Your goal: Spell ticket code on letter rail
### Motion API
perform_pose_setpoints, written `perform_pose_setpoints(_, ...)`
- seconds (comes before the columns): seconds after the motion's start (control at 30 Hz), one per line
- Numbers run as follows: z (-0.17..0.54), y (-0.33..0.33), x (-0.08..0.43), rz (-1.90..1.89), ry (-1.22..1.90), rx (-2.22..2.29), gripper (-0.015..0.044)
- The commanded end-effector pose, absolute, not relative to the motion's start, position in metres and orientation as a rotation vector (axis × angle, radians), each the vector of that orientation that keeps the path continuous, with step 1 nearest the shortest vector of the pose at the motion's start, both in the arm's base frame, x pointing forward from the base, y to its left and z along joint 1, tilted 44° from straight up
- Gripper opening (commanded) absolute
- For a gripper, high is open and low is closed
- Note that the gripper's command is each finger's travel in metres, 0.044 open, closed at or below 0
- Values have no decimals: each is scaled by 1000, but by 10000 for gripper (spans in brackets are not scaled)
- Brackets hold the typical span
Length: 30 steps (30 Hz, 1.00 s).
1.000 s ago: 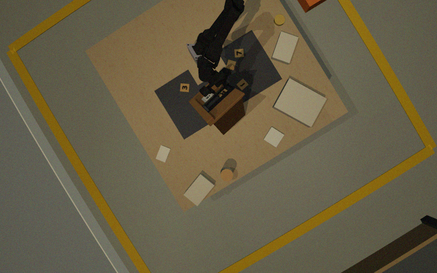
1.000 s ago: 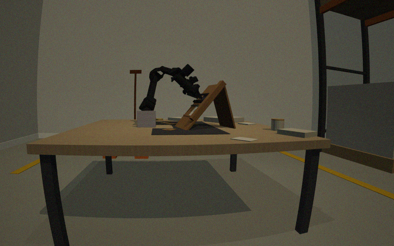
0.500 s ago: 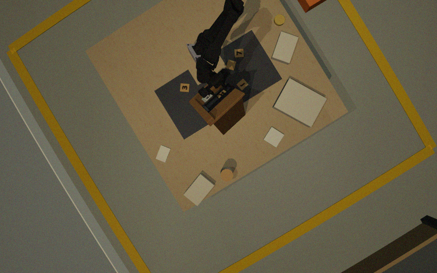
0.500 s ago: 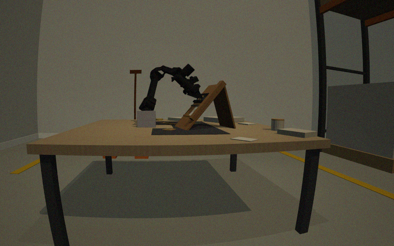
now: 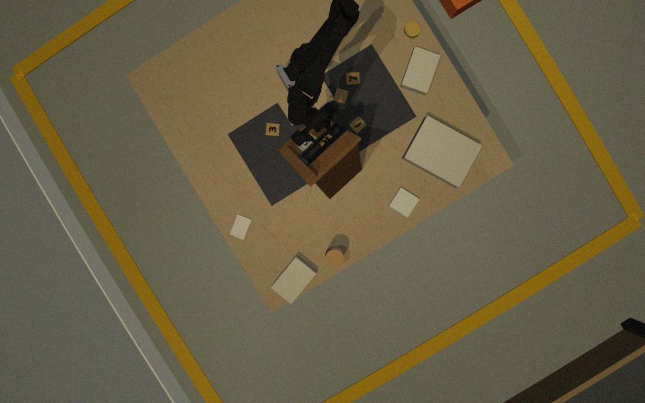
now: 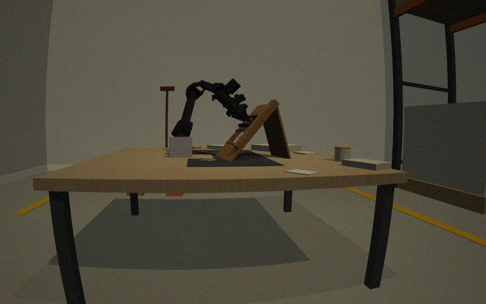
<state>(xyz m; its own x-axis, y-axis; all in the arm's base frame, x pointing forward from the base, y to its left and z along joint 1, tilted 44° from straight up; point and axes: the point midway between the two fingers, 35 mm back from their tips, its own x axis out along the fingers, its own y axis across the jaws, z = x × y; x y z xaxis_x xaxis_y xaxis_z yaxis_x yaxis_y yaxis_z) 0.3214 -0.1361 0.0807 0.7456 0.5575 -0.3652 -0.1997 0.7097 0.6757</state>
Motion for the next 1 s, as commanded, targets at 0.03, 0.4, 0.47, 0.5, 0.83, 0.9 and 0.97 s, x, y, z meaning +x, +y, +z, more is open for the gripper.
perform_pose_setpoints(0.03,81,-139,323,453,585,649,0)
perform_pose_setpoints(0.4,77,-144,324,453,585,648,0)
perform_pose_setpoints(0.47,76,-144,325,453,585,648,0)
perform_pose_setpoints(0.5,76,-145,325,453,585,648,0)
perform_pose_setpoints(0.83,72,-149,326,453,585,648,0)
perform_pose_setpoints(0.9,71,-149,326,453,585,648,0)
perform_pose_setpoints(0.97,71,-150,326,453,585,648,0)
